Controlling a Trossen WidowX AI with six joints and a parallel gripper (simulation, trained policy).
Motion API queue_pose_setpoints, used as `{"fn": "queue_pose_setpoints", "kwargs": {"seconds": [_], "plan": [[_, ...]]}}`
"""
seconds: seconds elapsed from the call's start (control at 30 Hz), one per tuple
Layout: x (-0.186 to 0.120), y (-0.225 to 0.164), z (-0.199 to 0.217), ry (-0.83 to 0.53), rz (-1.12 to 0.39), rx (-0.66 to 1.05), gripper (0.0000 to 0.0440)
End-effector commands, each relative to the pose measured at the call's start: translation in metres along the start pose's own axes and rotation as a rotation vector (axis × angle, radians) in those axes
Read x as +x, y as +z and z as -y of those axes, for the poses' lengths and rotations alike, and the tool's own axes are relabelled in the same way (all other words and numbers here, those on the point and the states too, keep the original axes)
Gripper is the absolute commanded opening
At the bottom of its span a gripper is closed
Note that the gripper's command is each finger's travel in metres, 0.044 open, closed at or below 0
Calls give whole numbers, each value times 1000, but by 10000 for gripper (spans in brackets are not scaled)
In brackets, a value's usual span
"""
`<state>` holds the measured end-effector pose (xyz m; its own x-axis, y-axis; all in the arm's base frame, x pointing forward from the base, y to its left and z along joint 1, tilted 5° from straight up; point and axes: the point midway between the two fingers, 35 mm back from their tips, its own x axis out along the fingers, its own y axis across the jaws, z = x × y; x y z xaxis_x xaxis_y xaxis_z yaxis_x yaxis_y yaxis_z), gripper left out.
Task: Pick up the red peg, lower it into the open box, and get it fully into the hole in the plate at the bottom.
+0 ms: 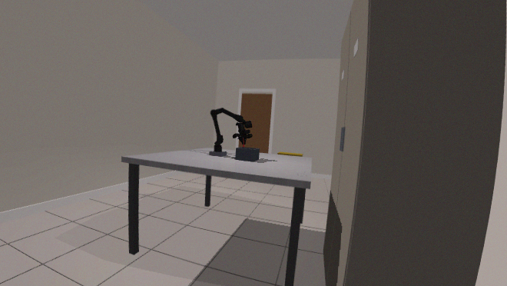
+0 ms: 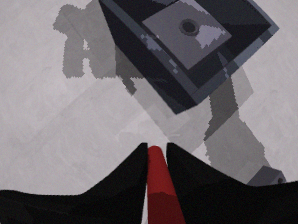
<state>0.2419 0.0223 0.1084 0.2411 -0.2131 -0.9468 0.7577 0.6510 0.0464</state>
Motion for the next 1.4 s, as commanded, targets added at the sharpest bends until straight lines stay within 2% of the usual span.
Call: {"fn": "queue_pose_setpoints", "kwargs": {"seconds": [0.0, 0.4, 0.83, 1.37], "plan": [[-3, 17, 4, -15, 19, 9, 0], [3, 65, 18, -44, 48, 76, 0], [24, 109, 33, -60, 65, 160, 0], [62, 136, 45, -70, 21, 221, 8]]}}
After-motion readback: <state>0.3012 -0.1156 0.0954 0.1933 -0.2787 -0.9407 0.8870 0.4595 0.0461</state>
